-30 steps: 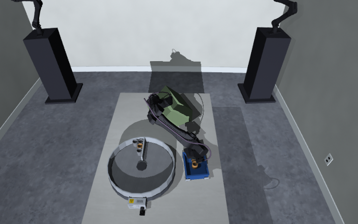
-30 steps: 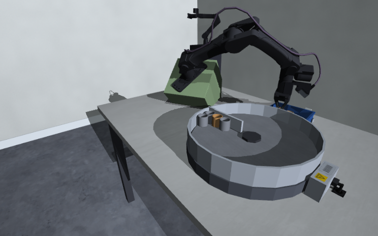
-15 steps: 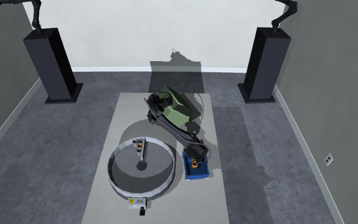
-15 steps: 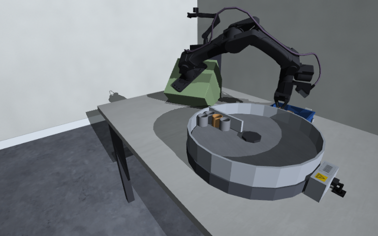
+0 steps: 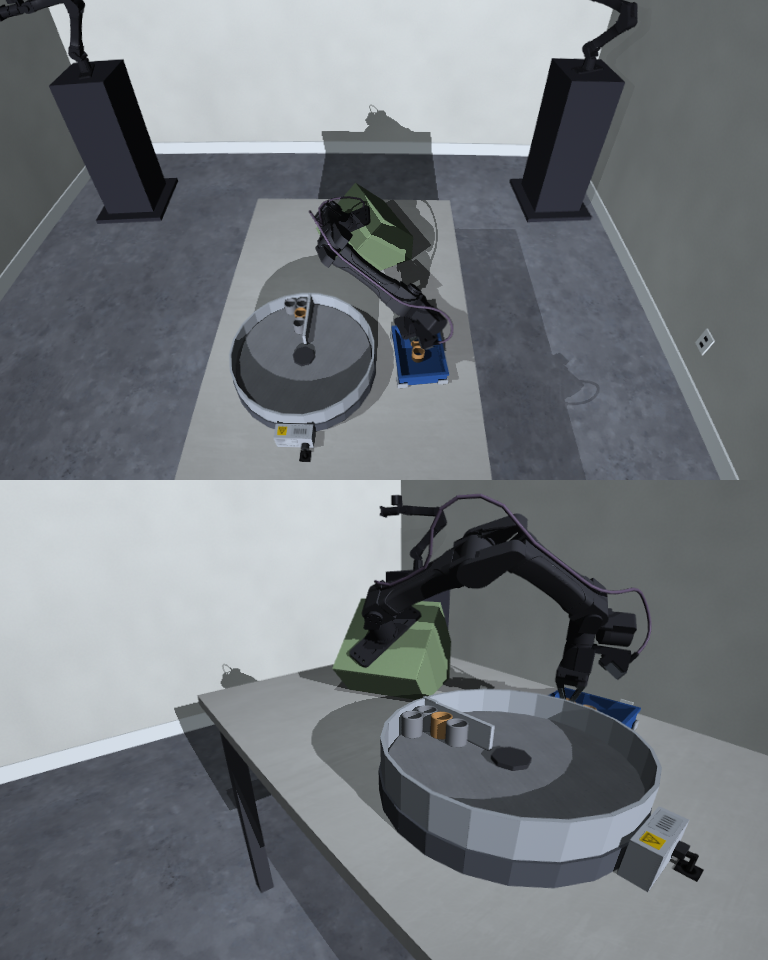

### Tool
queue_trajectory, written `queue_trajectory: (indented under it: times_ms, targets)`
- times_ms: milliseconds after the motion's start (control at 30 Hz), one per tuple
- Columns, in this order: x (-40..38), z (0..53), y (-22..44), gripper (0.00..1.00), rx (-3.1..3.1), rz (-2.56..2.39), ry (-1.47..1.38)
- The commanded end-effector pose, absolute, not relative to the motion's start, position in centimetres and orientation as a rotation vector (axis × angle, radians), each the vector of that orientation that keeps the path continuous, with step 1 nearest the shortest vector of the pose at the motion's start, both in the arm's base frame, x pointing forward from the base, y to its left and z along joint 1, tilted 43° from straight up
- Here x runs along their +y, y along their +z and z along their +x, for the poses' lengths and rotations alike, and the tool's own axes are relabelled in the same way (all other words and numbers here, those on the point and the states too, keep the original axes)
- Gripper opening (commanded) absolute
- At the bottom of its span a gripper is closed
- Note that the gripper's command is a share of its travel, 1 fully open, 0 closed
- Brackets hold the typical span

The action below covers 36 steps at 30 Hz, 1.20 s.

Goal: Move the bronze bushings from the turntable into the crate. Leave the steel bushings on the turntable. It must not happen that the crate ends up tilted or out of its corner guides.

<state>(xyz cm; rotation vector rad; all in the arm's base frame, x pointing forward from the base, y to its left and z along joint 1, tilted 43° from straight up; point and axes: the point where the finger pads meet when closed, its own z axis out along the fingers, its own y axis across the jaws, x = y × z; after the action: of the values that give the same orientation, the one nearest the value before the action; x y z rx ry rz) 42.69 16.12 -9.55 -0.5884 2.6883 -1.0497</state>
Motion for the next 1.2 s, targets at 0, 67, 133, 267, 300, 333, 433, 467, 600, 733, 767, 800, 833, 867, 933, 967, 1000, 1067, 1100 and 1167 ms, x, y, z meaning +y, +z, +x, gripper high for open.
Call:
queue_trajectory:
  times_ms: [0, 67, 133, 267, 300, 333, 433, 467, 600, 733, 767, 800, 833, 867, 933, 967, 1000, 1067, 1100, 1167]
  targets:
    - [18.64, 43.01, -7.86, 0.0, 2.634, -0.597, -0.989]
    - [18.64, 43.01, -7.86, 0.0, 2.634, -0.597, -0.989]
    - [18.64, 43.01, -7.86, 0.0, 2.634, -0.597, -0.989]
    - [18.64, 43.01, -7.86, 0.0, 2.634, -0.597, -0.989]
    - [18.64, 43.01, -7.86, 0.0, 2.634, -0.597, -0.989]
    - [18.64, 43.01, -7.86, 0.0, 2.634, -0.597, -0.989]
    - [18.64, 43.01, -7.86, 0.0, 2.634, -0.597, -0.989]
    - [18.64, 43.01, -7.86, 0.0, 2.634, -0.597, -0.989]
    - [18.64, 43.01, -7.86, 0.0, 2.634, -0.597, -0.989]
    - [18.64, 43.01, -7.86, 0.0, 2.634, -0.597, -0.989]
    - [18.64, 43.01, -7.86, 0.0, 2.634, -0.597, -0.989]
    - [18.64, 43.01, -7.86, 0.0, 2.634, -0.597, -0.989]
    - [18.64, 43.01, -7.86, 0.0, 2.634, -0.597, -0.989]
    - [18.64, 43.01, -7.86, 0.0, 2.634, -0.597, -0.989]
    - [18.64, 43.01, -7.86, 0.0, 2.634, -0.597, -0.989]
    - [18.64, 43.01, -7.86, 0.0, 2.634, -0.597, -0.989]
    - [18.65, 43.02, -7.85, 0.0, 2.634, -0.597, -0.989]
    - [18.79, 43.21, -7.68, 0.0, 2.631, -0.592, -0.983]
    - [18.93, 43.38, -7.52, 0.0, 2.627, -0.588, -0.978]
    - [19.17, 43.68, -7.23, 0.0, 2.622, -0.581, -0.969]
